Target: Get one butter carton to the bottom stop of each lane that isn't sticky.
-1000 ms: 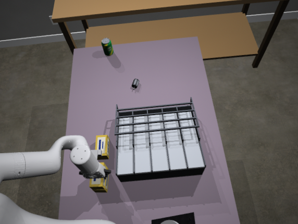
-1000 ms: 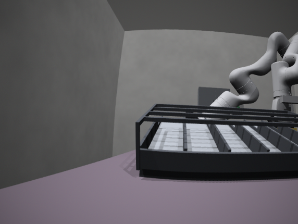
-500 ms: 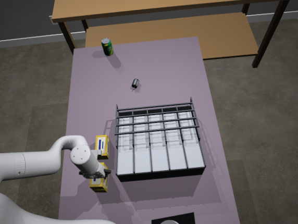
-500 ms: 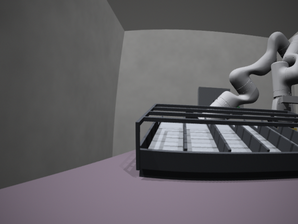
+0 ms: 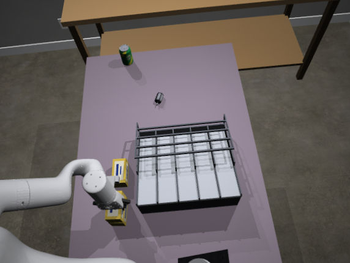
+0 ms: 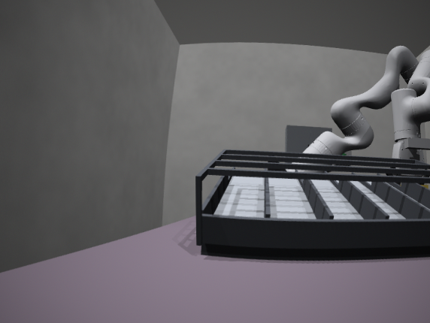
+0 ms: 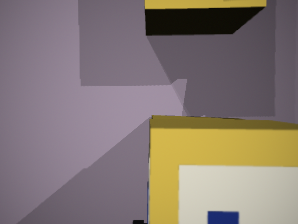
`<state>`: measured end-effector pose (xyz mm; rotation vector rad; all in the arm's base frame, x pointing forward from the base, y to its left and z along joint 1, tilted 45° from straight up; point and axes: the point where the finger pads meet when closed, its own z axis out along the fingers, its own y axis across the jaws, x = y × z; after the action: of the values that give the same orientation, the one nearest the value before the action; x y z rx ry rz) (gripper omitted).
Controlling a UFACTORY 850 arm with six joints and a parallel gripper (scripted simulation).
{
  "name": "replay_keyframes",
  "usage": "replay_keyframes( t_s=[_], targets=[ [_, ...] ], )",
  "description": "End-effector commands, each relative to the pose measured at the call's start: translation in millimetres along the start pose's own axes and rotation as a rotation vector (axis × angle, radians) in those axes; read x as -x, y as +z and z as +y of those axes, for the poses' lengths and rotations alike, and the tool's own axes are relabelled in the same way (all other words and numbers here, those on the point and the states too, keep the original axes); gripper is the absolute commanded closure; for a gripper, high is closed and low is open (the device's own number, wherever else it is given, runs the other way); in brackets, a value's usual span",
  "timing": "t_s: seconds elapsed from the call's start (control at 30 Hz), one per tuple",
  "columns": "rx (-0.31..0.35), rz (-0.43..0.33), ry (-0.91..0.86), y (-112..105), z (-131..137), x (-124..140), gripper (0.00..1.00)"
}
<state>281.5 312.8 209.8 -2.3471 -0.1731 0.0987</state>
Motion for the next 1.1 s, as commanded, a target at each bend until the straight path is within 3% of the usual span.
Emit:
replay_keyframes(
  t_s=[0.0, 0.03, 0.13, 0.23, 0.57, 0.6, 0.67, 0.77, 1.07],
  targets=[
    [0.0, 0.001, 0.0, -0.3, -0.2, -0.5, 1.0],
    [0.0, 0.001, 0.0, -70.3, -0.9, 0.3, 1.0],
    [0.0, 0.001, 0.0, -77.1, -0.9, 0.4, 1.0],
    [0.0, 0.001, 0.0, -100.4, -1.2, 0.6, 1.0],
    [0.0, 0.001, 0.0, -100.4, -1.2, 0.6, 1.0],
    [0.01, 0.012, -0.043, -167.9, -1.1, 0.7, 1.0],
    [0.01, 0.012, -0.043, -171.0, -1.1, 0.9, 1.0],
    [0.01, 0.012, -0.043, -198.7, -1.5, 1.1, 1.0],
    [0.01, 0.012, -0.043, -198.7, -1.5, 1.1, 1.0]
  ],
)
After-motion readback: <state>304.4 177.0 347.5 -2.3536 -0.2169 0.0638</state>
